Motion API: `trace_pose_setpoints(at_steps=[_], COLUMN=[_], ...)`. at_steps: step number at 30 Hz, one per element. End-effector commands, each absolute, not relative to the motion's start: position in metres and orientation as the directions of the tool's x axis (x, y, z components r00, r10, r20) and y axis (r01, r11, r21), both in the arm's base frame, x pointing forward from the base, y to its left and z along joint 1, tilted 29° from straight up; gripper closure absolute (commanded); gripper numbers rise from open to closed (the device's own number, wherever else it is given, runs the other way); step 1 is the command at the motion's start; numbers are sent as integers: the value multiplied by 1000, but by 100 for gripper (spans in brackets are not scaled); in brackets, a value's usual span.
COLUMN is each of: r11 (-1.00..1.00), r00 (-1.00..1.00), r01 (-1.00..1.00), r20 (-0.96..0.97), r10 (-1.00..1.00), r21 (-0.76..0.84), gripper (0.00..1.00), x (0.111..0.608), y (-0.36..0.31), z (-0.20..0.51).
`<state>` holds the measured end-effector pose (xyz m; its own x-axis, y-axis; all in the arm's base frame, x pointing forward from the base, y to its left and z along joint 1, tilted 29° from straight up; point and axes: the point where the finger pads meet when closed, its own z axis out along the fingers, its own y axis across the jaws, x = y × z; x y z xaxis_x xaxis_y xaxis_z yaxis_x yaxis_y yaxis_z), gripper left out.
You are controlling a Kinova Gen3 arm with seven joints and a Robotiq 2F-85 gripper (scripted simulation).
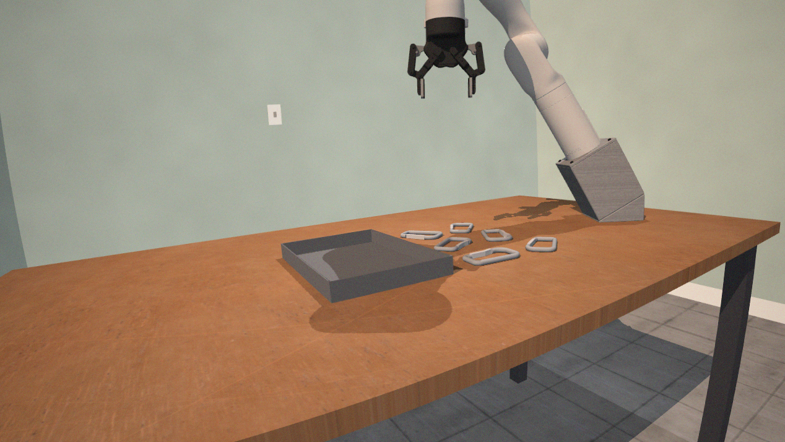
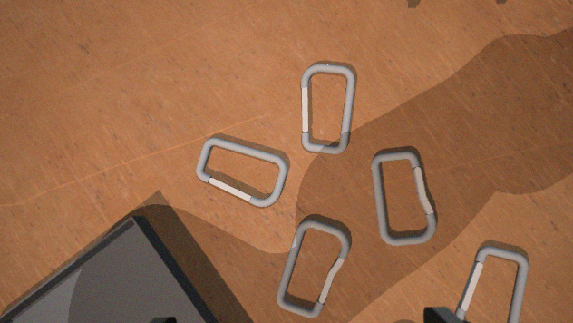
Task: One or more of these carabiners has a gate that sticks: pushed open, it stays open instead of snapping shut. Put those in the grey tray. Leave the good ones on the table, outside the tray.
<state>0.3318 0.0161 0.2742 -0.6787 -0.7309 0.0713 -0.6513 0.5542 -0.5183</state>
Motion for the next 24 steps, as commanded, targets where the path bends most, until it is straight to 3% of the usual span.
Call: trace_pose_setpoints(at_steps=[1, 5, 6, 10, 22, 23, 24], r11=[559, 559, 333, 278, 271, 13, 13], r00=[-679, -679, -466, -413, -406, -151, -150], r01=[-652, -652, -812, -839, -843, -920, -920], r20=[67, 67, 190, 216, 219, 322, 322], r10=[-731, -731, -864, -885, -887, -935, -935], r21=[-512, -512, -479, -468, -466, -392, -392], gripper=[0, 0, 0, 0, 0, 0, 0], x=[332, 332, 332, 332, 332, 332, 332], y=[16, 16, 17, 17, 17, 17, 17], z=[274, 274, 274, 274, 274, 274, 274])
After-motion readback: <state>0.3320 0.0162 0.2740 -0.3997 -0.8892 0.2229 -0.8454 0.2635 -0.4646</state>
